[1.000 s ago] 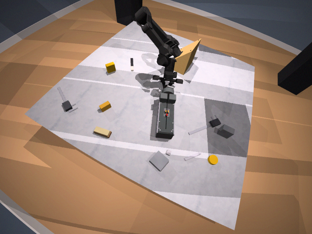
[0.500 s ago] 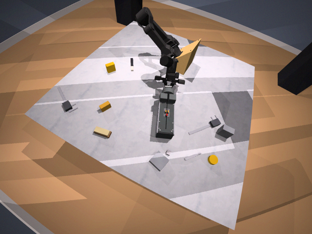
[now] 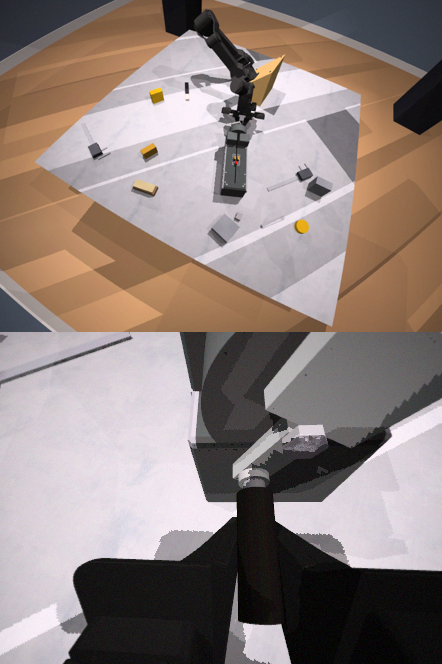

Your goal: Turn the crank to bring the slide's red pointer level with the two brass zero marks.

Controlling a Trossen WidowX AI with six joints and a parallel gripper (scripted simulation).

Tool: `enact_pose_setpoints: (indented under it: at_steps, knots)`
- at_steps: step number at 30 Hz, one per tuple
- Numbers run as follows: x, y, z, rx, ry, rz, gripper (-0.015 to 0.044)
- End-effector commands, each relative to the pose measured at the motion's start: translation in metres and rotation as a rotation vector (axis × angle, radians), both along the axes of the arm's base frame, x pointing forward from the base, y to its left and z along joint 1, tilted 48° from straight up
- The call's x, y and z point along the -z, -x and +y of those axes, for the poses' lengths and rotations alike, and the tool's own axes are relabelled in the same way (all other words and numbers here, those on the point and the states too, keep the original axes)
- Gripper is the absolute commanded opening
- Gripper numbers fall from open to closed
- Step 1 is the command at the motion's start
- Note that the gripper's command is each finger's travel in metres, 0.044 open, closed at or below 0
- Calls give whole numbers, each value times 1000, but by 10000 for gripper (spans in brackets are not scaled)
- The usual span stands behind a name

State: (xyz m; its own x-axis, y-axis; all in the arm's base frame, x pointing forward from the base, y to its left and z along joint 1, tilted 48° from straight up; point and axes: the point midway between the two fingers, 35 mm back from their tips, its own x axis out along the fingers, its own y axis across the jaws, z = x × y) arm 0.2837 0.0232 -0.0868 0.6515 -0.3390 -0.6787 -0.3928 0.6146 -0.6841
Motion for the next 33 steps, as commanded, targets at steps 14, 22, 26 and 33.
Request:
enact_pose_setpoints:
  at_steps: [14,22,26,33]
  knots:
    - [-2,6,24,-20,-5,12,0]
    - [-9,7,33,-20,-6,12,0]
    - [-14,6,36,-20,-6,12,0]
    - [-22,4,40,-20,-6,12,0]
